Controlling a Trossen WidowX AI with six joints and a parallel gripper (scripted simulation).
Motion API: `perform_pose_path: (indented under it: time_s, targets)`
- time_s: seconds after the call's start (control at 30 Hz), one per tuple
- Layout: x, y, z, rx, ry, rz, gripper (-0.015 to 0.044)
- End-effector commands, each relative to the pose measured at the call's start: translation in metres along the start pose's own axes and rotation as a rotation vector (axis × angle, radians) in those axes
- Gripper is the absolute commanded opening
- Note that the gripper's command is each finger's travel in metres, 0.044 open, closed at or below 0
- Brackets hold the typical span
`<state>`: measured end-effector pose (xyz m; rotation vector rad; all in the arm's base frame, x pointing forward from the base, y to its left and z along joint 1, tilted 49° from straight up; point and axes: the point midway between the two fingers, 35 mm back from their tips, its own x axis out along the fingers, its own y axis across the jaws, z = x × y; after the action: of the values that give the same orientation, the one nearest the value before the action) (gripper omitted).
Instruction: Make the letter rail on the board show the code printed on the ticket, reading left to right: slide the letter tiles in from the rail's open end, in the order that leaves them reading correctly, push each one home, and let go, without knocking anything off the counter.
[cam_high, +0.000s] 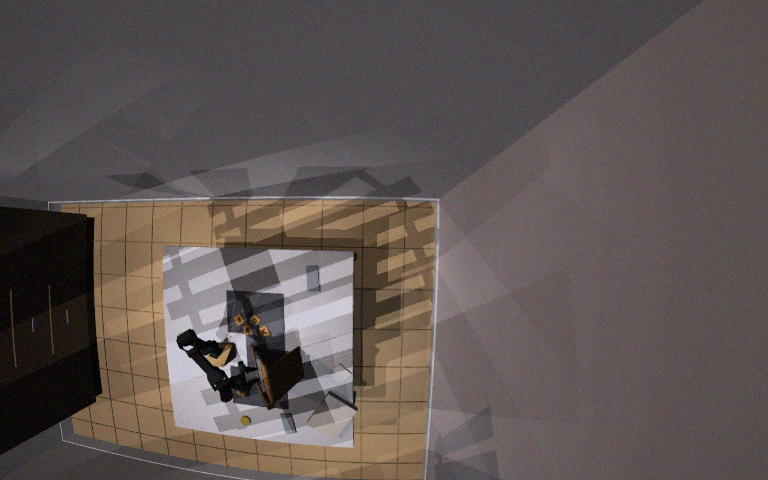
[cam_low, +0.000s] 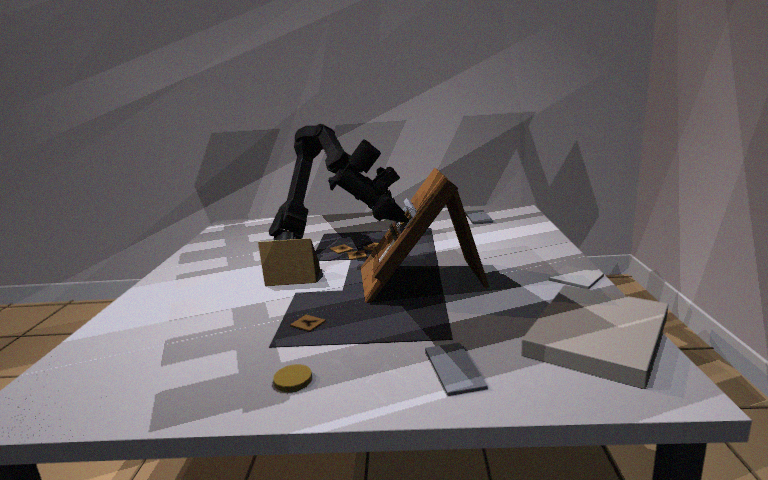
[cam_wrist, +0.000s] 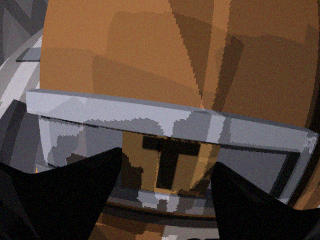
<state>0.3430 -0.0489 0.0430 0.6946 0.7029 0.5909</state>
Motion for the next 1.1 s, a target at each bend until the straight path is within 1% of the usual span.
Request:
perform_pose_path:
  time_s: [0.0,1.07]
  targets:
    - [0.000,-0.002,-0.001,-0.001,0.001,0.006,0.0000]
    - [0.000,-0.019,0.000,-0.002,0.001,0.006,0.0000]
